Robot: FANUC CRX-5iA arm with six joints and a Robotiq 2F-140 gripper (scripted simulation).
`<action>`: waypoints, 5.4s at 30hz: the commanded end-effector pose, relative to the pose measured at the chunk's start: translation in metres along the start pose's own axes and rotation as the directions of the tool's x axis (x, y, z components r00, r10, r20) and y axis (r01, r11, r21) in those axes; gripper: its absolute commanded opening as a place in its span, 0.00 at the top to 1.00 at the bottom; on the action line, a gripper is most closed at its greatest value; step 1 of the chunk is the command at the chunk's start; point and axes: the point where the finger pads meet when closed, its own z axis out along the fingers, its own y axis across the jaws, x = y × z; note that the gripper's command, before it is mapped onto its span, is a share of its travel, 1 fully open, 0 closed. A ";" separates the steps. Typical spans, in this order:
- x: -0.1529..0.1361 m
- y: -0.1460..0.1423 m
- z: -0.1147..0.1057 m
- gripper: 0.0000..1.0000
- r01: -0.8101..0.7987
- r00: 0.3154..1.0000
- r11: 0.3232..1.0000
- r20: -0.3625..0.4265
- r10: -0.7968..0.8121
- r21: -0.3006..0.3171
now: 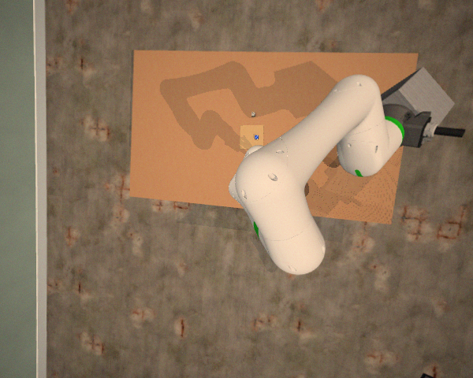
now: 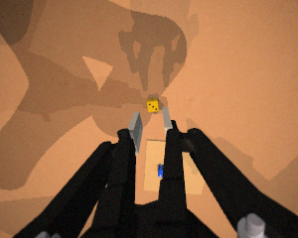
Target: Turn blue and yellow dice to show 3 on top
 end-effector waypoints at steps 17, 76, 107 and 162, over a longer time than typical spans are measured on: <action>0.000 0.000 0.000 0.79 0.000 1.000 1.000 0.000 0.000 0.000; -0.002 -0.001 0.052 0.79 0.000 1.000 1.000 0.000 0.000 0.000; -0.002 -0.001 0.053 0.79 0.000 1.000 1.000 0.000 0.000 0.000; -0.002 -0.001 0.079 0.79 0.000 1.000 1.000 0.000 0.000 0.000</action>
